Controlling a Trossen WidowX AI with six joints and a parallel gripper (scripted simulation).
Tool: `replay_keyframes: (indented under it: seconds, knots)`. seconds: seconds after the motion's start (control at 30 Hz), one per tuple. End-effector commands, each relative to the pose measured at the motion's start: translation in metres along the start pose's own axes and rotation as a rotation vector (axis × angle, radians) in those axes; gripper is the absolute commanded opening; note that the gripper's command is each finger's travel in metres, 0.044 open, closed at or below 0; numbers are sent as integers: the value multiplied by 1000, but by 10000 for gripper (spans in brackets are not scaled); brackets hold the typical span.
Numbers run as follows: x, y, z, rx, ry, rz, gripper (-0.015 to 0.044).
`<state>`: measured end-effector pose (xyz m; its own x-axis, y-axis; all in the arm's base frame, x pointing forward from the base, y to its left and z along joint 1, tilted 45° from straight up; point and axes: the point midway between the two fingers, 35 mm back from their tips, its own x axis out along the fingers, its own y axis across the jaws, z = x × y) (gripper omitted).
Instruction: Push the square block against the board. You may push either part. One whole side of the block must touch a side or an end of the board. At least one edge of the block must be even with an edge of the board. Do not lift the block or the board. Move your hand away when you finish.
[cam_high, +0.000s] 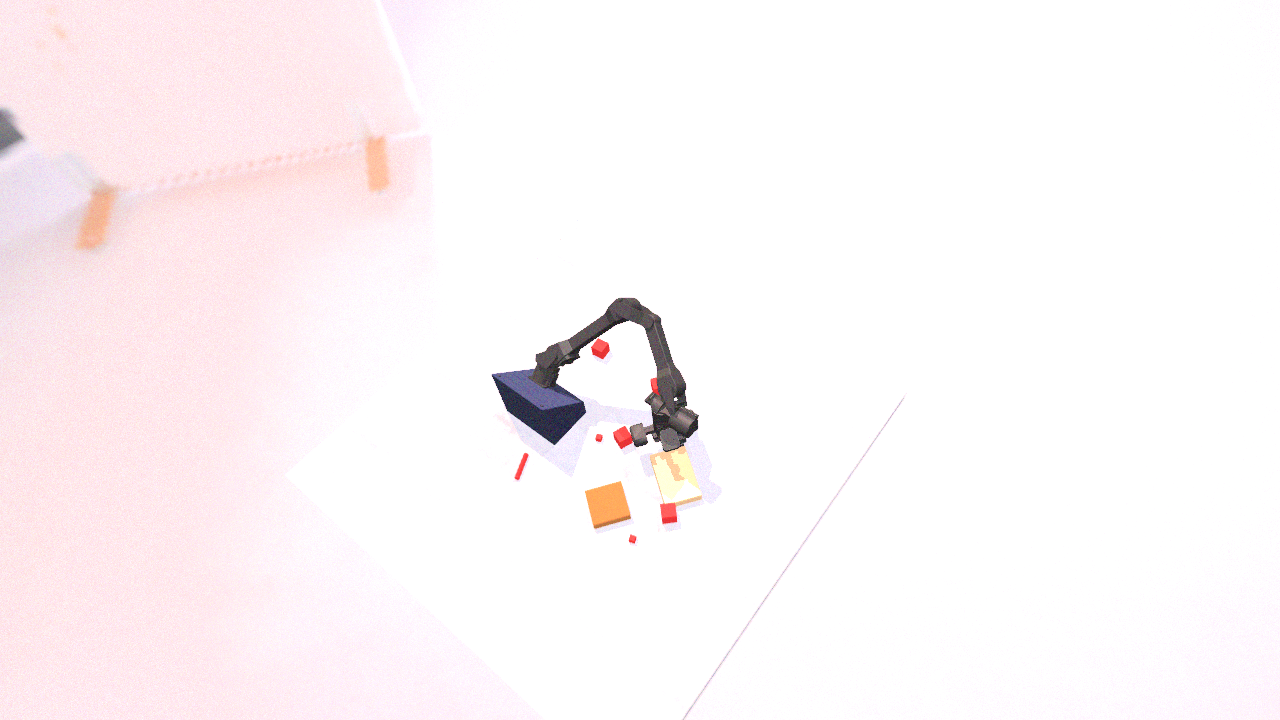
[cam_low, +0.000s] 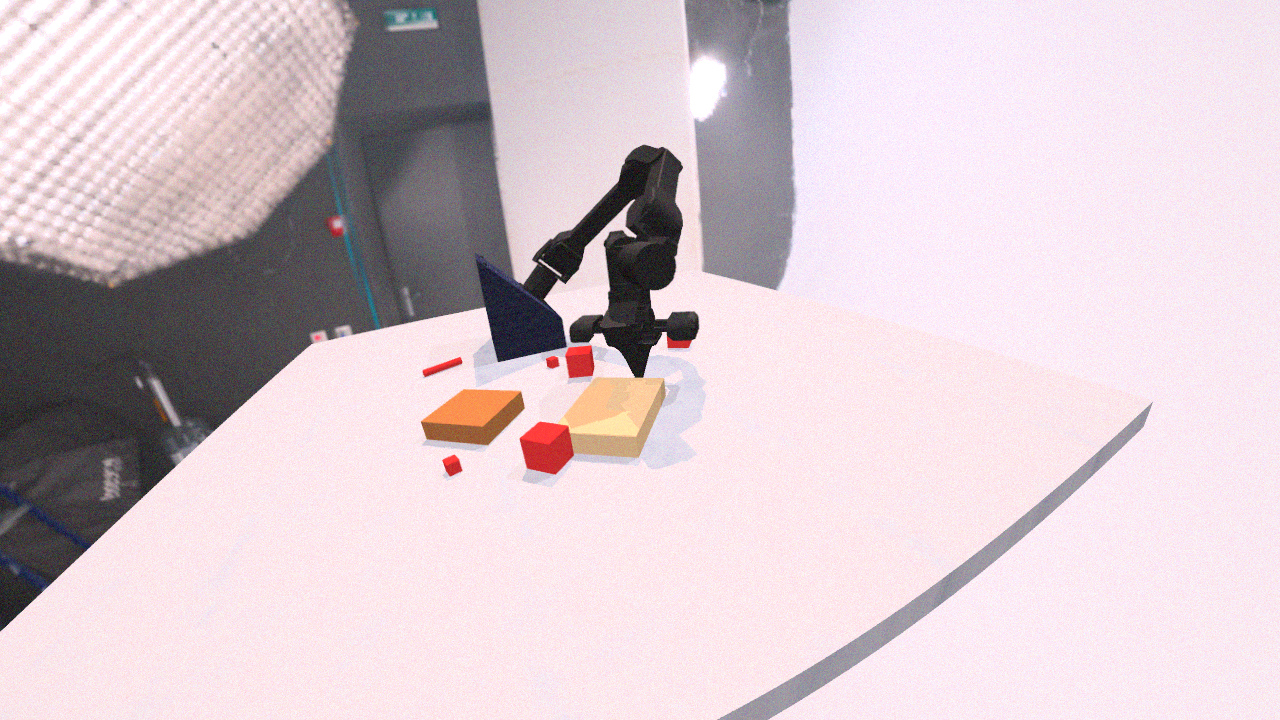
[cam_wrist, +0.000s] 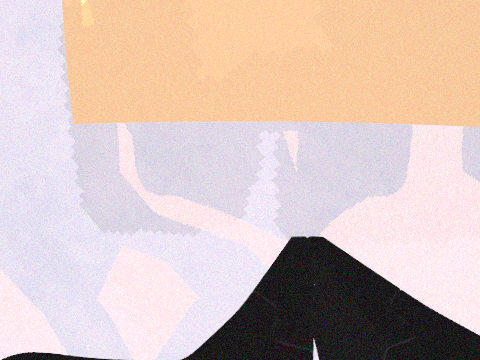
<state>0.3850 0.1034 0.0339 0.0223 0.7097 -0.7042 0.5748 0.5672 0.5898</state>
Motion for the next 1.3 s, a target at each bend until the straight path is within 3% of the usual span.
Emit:
replay_keyframes:
  seconds: [0.0, 0.27, 0.43, 0.67, 1.27]
  knots:
    - [1, -2, -8, 5, 1, -5, 0]
    - [2, -2, -19, 5, 1, -5, 0]
    - [-50, 0, -14, 5, 0, -6, 0]
    - [-53, -1, -13, 0, 0, -7, 0]
    - [-64, -89, 73, -573, -21, -44, 0]
